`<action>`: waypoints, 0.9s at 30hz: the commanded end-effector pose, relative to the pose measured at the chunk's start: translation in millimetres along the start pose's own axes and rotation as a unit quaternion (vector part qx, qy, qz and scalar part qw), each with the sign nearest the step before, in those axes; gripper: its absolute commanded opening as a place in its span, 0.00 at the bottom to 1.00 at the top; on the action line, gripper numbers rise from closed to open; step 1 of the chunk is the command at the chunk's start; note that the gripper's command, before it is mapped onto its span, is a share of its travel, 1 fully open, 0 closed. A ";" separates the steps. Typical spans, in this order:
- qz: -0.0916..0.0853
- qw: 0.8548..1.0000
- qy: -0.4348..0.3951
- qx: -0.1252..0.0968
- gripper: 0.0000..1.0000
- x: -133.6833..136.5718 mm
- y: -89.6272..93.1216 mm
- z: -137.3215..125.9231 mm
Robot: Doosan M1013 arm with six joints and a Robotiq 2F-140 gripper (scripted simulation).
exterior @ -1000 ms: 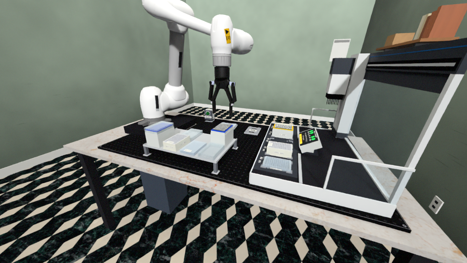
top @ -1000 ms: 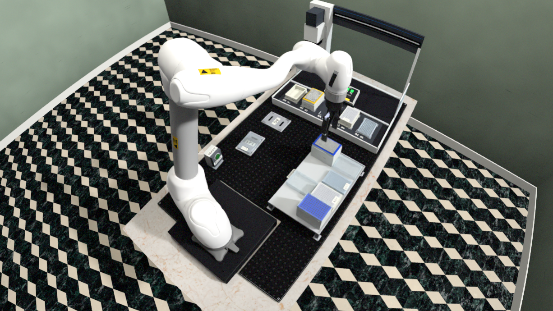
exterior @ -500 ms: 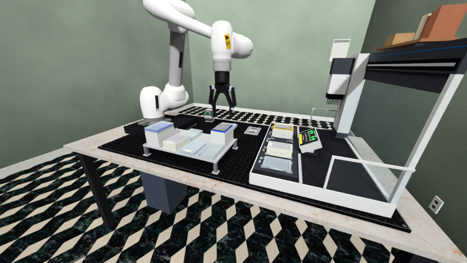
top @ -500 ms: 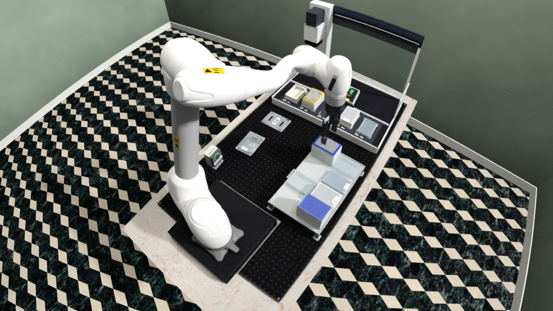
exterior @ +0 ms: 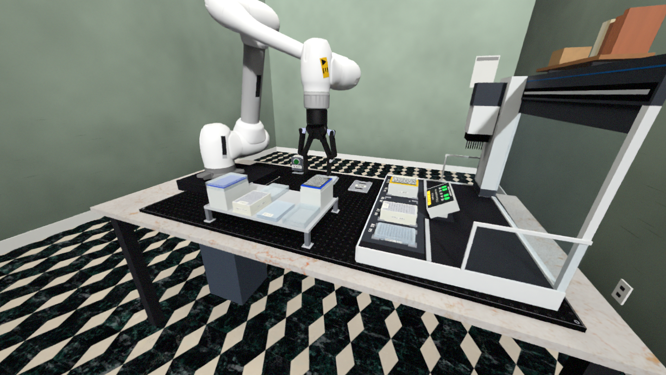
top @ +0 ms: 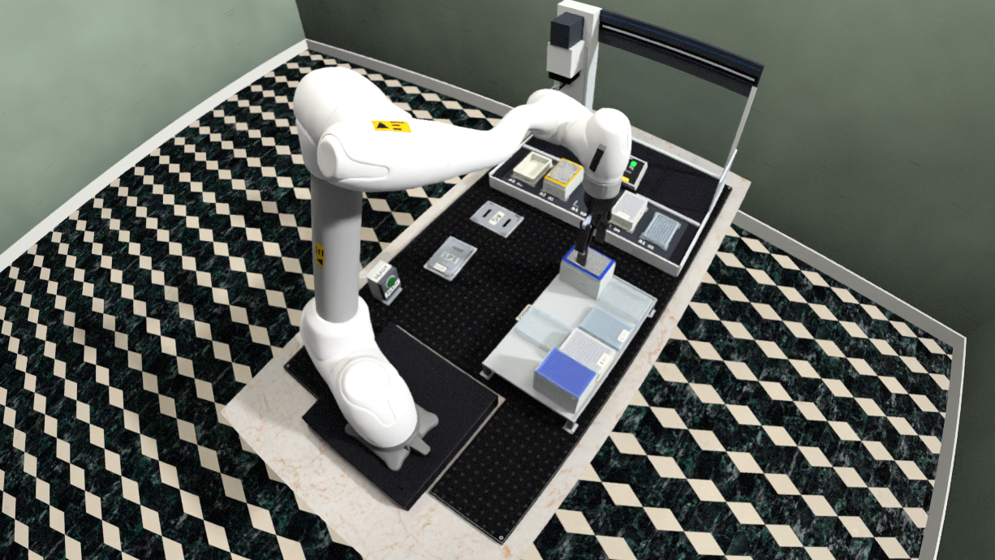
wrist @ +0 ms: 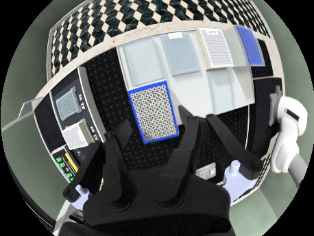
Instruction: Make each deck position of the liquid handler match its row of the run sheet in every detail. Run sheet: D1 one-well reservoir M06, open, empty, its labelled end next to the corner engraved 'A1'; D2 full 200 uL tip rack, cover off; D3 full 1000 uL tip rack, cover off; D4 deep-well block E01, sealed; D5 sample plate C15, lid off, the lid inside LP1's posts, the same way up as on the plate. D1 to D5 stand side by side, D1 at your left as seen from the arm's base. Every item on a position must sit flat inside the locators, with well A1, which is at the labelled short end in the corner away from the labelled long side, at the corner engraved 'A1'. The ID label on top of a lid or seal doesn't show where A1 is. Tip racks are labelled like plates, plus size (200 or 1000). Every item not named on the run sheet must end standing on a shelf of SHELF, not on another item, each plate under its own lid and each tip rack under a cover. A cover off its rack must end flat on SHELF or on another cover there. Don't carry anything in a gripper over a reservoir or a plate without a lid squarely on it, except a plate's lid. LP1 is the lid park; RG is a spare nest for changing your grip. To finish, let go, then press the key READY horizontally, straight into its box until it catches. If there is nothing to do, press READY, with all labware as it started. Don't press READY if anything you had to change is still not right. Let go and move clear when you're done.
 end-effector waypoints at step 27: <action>0.001 1.000 0.000 0.000 0.66 -0.4 42.8 0.0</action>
Point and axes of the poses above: the point where the finger pads meet when closed, its own y axis out along the fingers, its own x axis across the jaws, z = x × y, the point moved 4 cm from there along -y, back along the fingers, and after that the axes turned 3 degrees about -y, right-handed, at the moved point
